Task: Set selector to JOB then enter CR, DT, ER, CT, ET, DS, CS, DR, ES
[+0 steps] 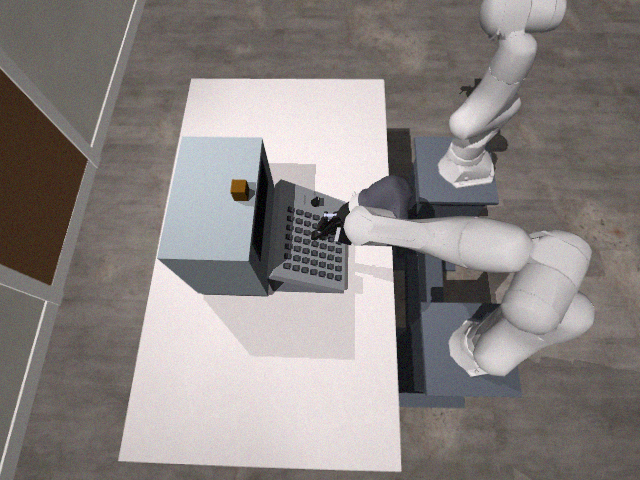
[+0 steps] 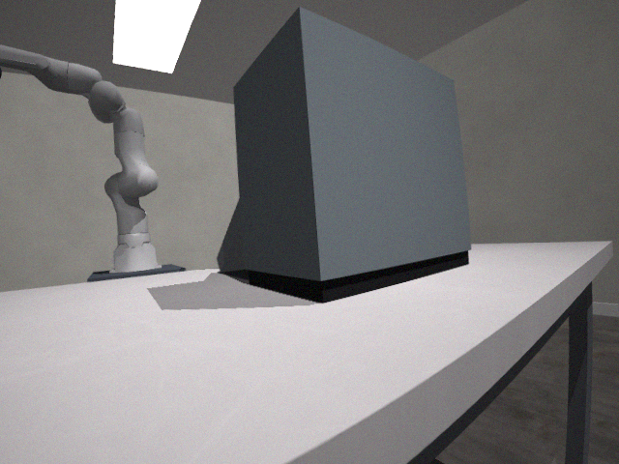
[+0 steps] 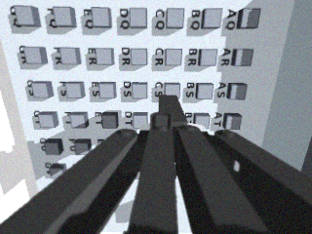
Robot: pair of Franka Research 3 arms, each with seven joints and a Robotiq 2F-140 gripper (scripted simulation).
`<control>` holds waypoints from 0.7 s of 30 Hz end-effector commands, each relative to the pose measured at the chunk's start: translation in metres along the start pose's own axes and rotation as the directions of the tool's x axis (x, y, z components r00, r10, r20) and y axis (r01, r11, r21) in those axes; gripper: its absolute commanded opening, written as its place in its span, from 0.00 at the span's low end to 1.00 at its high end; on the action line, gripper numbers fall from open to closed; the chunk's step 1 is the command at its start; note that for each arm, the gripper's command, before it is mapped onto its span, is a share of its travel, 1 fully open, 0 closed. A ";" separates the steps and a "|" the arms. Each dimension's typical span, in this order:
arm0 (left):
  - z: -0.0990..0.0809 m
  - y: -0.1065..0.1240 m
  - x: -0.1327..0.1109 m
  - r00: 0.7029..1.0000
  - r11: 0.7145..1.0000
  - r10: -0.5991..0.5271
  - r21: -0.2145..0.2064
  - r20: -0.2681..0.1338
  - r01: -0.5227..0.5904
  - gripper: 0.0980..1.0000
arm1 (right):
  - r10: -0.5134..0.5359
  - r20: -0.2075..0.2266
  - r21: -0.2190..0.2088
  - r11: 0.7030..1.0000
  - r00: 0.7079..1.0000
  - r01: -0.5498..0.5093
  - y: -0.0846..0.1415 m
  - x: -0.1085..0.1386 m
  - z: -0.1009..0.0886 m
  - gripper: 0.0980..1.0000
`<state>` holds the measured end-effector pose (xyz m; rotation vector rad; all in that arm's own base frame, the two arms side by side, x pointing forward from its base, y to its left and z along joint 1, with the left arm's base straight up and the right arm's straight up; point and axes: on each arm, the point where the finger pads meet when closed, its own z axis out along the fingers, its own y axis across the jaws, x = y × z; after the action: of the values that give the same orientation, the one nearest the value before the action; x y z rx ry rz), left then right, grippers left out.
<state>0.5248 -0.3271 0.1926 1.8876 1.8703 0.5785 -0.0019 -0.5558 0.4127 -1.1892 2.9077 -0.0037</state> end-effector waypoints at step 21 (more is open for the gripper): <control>0.008 -0.027 -0.025 1.000 1.000 -0.008 0.001 -0.005 0.008 0.00 | -0.004 0.001 -0.002 1.000 1.000 0.004 0.002 0.000 0.000 1.00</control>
<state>0.5043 -0.3528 0.1728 1.9046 1.8636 0.5821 -0.0019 -0.5558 0.4127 -1.1892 2.9077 -0.0037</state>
